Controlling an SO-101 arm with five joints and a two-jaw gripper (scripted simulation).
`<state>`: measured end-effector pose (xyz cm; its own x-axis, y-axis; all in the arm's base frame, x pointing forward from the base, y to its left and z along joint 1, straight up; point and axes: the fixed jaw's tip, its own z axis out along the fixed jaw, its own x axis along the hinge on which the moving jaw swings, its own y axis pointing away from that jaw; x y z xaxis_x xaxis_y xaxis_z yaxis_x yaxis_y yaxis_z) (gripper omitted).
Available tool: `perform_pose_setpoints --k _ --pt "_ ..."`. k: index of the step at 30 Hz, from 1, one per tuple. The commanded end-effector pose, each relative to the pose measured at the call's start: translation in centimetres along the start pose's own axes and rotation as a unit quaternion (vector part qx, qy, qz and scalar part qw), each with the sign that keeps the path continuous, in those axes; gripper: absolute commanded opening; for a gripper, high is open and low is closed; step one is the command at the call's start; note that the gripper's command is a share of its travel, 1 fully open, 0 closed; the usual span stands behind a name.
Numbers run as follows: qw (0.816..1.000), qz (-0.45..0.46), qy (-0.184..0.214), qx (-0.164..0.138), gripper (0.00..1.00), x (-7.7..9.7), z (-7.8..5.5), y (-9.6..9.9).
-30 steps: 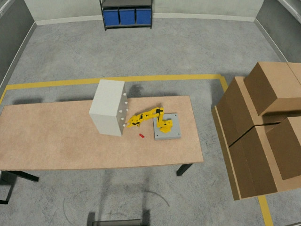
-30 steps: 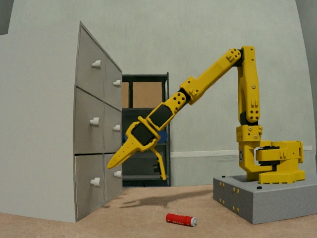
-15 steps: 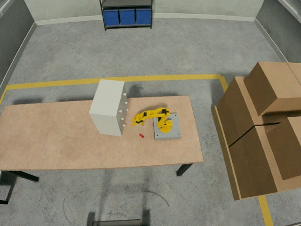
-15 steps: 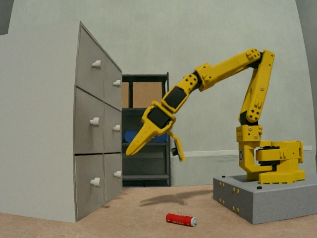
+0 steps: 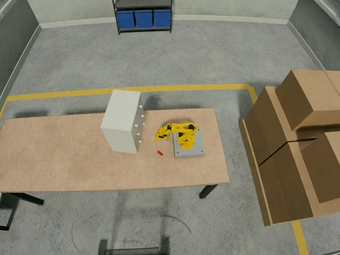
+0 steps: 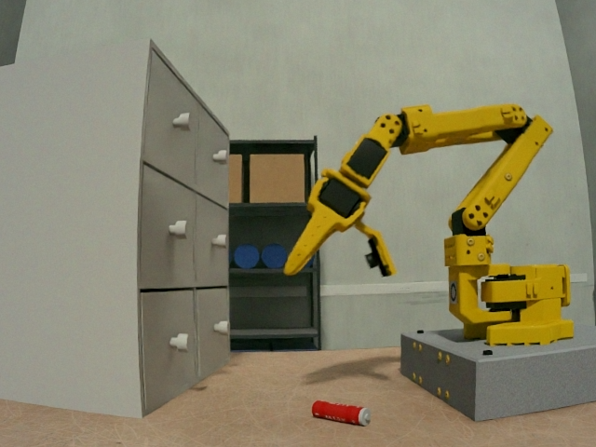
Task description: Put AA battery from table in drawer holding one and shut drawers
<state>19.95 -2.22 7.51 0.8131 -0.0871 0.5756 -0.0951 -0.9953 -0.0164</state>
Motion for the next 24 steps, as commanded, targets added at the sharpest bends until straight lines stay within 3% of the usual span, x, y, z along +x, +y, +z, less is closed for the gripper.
perform_pose_setpoints --k 1,12,24 --pt "1.0 0.0 -0.015 0.004 0.21 -1.3 -1.3 -0.2" --pt "0.999 0.0 -0.047 0.004 0.21 -3.8 -3.3 -0.2" --pt "0.999 0.0 -0.047 0.004 0.21 -3.8 -3.3 -0.2"
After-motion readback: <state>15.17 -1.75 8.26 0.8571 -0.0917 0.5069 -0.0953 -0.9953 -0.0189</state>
